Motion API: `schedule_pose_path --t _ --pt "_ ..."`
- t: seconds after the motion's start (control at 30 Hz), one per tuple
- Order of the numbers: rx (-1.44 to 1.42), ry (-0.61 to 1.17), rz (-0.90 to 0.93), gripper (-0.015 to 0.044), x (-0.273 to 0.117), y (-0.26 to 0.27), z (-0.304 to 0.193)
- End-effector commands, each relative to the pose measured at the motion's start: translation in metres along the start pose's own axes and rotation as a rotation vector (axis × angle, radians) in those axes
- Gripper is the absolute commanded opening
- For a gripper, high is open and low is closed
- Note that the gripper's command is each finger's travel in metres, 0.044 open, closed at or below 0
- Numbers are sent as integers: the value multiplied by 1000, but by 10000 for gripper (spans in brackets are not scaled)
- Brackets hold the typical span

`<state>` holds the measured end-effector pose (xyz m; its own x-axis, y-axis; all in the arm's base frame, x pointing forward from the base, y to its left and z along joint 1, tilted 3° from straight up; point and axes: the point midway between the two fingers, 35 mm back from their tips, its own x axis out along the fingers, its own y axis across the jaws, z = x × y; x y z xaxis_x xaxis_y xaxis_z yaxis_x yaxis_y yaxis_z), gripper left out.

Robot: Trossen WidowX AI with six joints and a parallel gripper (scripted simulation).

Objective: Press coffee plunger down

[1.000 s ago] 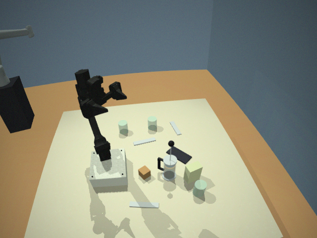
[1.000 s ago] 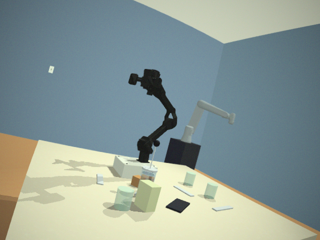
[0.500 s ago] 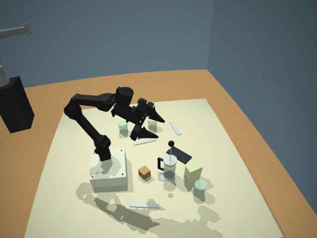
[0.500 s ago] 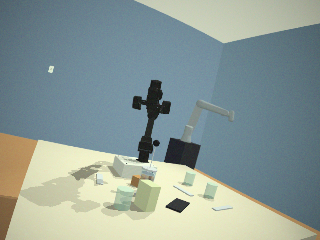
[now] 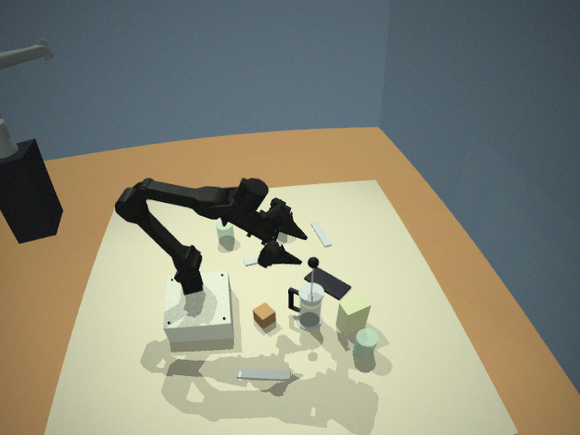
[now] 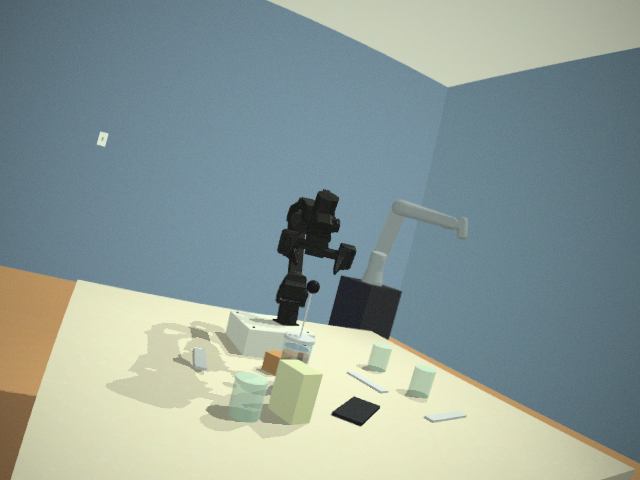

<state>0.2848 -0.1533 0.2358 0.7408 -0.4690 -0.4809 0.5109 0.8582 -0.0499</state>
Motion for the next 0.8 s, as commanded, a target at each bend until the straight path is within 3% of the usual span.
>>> schedule_pose_path --t 0.0,0.77 --pt "-5 6 0 440 7 0 -17" --pt "-6 4 1 440 37 0 -16"
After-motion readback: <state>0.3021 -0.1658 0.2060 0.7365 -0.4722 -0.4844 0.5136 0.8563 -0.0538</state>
